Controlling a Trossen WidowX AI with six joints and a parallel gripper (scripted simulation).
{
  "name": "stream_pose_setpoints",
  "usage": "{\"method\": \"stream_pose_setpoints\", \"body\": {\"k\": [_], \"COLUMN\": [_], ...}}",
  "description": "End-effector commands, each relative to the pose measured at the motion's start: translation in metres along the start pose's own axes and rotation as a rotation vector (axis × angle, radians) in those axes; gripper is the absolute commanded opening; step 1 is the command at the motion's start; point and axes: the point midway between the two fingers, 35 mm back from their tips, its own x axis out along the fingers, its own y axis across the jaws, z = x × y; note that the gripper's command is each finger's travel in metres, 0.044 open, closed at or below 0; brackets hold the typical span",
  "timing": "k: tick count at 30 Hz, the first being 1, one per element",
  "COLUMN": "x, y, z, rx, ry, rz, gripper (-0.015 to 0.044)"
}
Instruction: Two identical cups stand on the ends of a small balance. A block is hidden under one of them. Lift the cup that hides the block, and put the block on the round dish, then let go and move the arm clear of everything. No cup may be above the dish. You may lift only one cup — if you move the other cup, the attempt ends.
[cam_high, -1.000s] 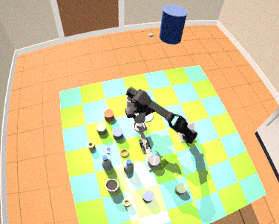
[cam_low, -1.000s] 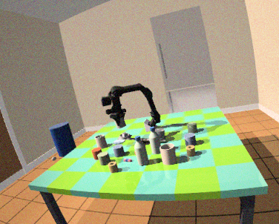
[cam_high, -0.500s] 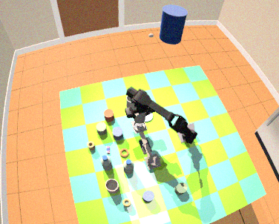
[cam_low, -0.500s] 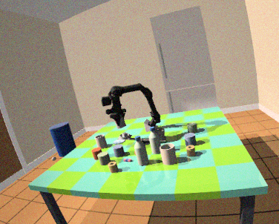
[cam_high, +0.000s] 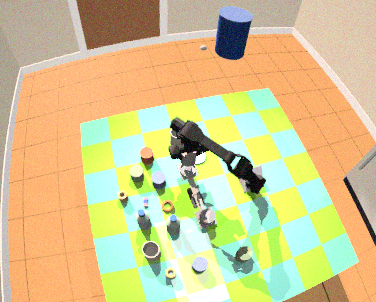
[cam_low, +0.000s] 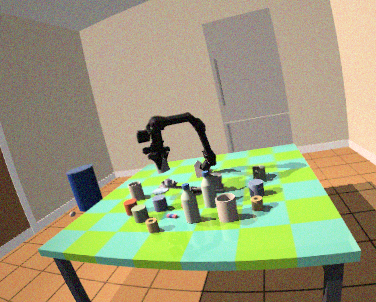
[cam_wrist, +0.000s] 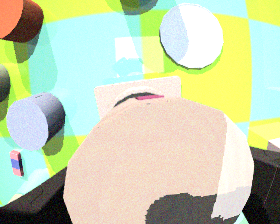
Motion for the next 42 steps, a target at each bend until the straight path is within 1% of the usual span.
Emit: {"method": "stream_pose_setpoints", "body": {"k": [1,5,7,14,22,24,30,33,38,42], "x": [0.000,0.001,0.005,0.034,0.078,0.085,0.088,0.097,0.122,0.125], "y": [0.000,-0.002,-0.015,-0.095,-0.183,-0.197,-0.198,-0.199,-0.200,-0.200], "z": [0.000,0.002,0.018,0.084,0.121,0.125,0.126,0.126,0.124,0.124], "rx": [0.000,0.000,0.001,0.000,-0.008,-0.013,-0.014,-0.014,-0.015,-0.015], "ry": [0.000,-0.001,-0.005,-0.006,0.028,0.032,0.032,0.032,0.032,0.033], "rz": [0.000,0.000,-0.005,-0.032,-0.052,-0.058,-0.059,-0.059,-0.058,-0.058], "gripper": [0.0000,0.0000,0.0000,0.0000,0.0000,0.0000,0.0000,0.0000,0.0000,0.0000]}}
